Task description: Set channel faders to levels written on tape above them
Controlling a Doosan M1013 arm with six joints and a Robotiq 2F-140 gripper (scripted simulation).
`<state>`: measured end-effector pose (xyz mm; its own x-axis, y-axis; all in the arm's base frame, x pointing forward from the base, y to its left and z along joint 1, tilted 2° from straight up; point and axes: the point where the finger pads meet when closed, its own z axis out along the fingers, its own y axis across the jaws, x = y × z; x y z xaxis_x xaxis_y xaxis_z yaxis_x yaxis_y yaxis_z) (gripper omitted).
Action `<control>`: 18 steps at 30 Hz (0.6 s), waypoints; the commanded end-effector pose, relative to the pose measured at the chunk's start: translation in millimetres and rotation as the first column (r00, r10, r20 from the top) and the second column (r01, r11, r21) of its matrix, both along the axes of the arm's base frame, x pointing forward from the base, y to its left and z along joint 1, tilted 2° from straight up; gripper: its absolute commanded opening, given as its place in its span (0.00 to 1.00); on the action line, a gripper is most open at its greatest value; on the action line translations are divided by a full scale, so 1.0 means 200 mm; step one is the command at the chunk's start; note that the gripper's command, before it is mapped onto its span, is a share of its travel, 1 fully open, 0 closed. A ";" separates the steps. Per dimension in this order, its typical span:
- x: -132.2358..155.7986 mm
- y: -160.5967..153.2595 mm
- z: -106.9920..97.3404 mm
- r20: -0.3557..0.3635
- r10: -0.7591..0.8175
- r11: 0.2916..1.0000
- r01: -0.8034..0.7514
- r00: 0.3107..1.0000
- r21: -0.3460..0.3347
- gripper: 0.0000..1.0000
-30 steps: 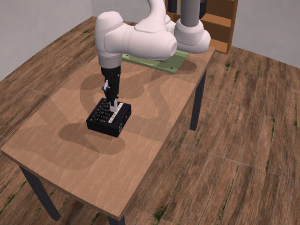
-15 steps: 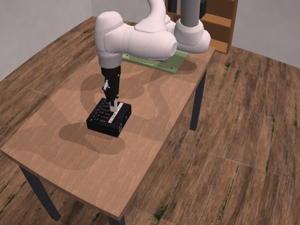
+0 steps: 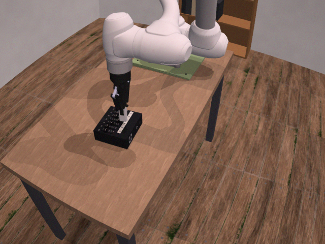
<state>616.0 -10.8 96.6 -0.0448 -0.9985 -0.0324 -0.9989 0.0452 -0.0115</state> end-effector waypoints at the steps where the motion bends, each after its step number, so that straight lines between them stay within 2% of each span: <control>1: 0.00 0.00 0.00 0.000 0.000 1.000 0.000 1.000 0.000 0.00; 18: 0.00 0.00 -0.04 0.000 0.000 1.000 0.000 1.000 0.000 0.00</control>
